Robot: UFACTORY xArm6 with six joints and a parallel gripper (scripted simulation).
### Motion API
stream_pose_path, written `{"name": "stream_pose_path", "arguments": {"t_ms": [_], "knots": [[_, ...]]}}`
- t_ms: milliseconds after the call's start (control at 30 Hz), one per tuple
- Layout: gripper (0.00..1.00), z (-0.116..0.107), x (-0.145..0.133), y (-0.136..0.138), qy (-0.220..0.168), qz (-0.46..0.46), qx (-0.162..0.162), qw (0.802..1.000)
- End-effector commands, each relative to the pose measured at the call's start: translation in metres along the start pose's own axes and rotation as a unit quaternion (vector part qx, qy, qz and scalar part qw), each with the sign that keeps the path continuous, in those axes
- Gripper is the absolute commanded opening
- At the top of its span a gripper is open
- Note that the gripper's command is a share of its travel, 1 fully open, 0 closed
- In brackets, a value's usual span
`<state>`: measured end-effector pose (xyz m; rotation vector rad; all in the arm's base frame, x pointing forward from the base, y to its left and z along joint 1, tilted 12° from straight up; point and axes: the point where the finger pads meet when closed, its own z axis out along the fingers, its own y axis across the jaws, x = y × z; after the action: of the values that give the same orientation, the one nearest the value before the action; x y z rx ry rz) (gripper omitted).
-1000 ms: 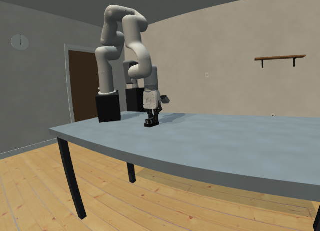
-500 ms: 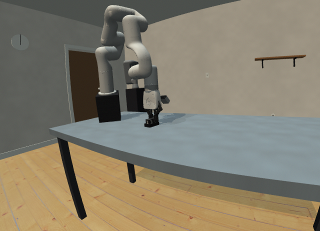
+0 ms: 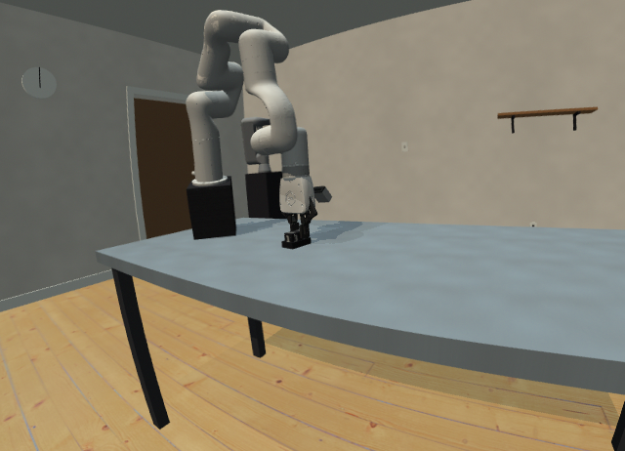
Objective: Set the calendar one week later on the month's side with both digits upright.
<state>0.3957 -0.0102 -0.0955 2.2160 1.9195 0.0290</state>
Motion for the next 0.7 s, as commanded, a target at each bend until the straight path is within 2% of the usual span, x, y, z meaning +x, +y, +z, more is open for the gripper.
{"name": "stream_pose_path", "arguments": {"t_ms": [0,567,600,667], "knots": [[0.27,-0.0007,0.0002,0.0012,0.0,0.0,-0.001,1.0],[0.27,-0.0007,0.0002,0.0012,0.0,0.0,-0.001,1.0],[0.31,-0.0007,0.0002,0.0012,0.0,0.0,-0.001,1.0],[0.31,-0.0007,0.0002,0.0012,0.0,0.0,-0.001,1.0]]}}
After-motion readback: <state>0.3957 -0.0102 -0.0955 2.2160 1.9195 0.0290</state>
